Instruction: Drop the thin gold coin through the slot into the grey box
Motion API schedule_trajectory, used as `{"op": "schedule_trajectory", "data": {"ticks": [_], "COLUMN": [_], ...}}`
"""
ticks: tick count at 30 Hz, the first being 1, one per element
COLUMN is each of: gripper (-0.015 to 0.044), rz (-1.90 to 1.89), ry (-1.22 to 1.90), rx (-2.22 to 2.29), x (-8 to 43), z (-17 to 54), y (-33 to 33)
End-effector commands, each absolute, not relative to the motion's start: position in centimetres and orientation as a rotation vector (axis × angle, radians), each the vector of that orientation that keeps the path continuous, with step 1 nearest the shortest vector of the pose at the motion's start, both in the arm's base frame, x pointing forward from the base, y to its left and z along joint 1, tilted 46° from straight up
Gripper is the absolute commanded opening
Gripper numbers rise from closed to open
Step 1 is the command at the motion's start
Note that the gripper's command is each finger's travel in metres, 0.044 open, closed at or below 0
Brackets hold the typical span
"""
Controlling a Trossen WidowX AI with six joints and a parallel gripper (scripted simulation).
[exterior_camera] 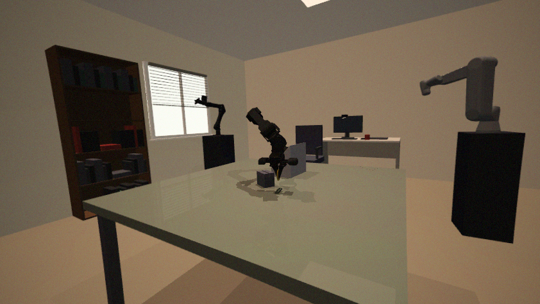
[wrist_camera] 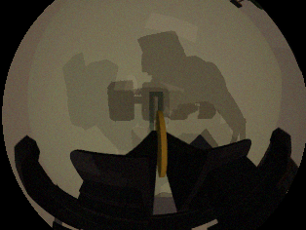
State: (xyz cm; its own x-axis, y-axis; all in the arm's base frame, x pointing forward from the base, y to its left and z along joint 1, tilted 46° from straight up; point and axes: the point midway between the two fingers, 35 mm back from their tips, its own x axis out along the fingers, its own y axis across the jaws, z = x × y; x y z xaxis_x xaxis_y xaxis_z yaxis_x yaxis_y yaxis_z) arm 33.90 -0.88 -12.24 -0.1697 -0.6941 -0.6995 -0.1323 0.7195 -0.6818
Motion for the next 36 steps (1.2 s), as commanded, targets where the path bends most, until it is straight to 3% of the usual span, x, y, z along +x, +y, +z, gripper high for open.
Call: {"op": "schedule_trajectory", "data": {"ticks": [1,15,36], "gripper": [0.0,0.0,0.0], "rz": [-0.567,-0.553,0.093], "ry": [1.691,1.705,1.903], "rx": [-0.657,-0.679,-1.182], "x": [34.3,34.5,33.7], "z": [-11.4,-9.3,-8.9], "y": [0.0,1.7,1.6]}}
